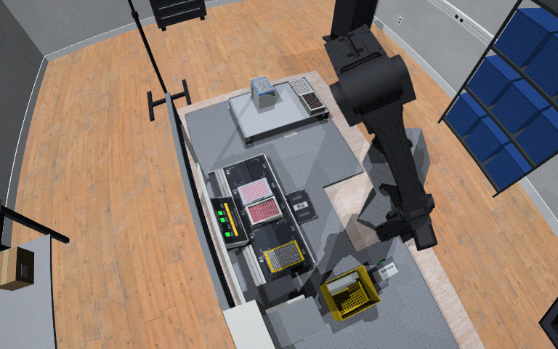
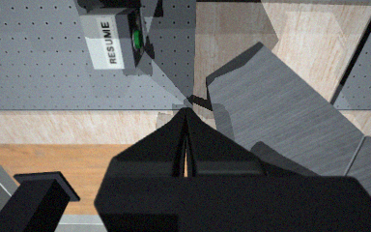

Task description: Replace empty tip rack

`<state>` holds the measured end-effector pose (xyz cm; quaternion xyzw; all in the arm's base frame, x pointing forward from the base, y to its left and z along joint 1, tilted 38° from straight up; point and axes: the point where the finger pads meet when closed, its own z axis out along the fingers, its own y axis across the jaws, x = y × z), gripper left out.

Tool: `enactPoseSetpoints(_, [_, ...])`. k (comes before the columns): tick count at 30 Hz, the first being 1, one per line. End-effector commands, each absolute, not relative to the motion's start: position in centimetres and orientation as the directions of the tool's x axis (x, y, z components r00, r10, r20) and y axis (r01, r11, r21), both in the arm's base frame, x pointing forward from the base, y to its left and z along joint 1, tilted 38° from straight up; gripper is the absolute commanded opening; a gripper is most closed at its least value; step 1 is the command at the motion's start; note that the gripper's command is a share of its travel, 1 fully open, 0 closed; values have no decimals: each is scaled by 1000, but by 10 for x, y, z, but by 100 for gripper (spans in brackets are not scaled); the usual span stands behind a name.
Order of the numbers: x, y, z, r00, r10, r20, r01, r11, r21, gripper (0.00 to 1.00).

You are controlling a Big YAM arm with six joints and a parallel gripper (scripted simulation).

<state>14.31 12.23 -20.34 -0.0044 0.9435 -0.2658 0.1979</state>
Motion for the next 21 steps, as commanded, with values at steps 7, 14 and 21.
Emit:
enactPoseSetpoints(7, [152,119,-216,-921,-118,-370,88,864,-496,0])
enactPoseSetpoints(14, [157,115,-226,-921,-117,-372,89,865,-493,0])
enactPoseSetpoints(21, [161,112,-233,-920,-116,-374,90,867,-491,0])
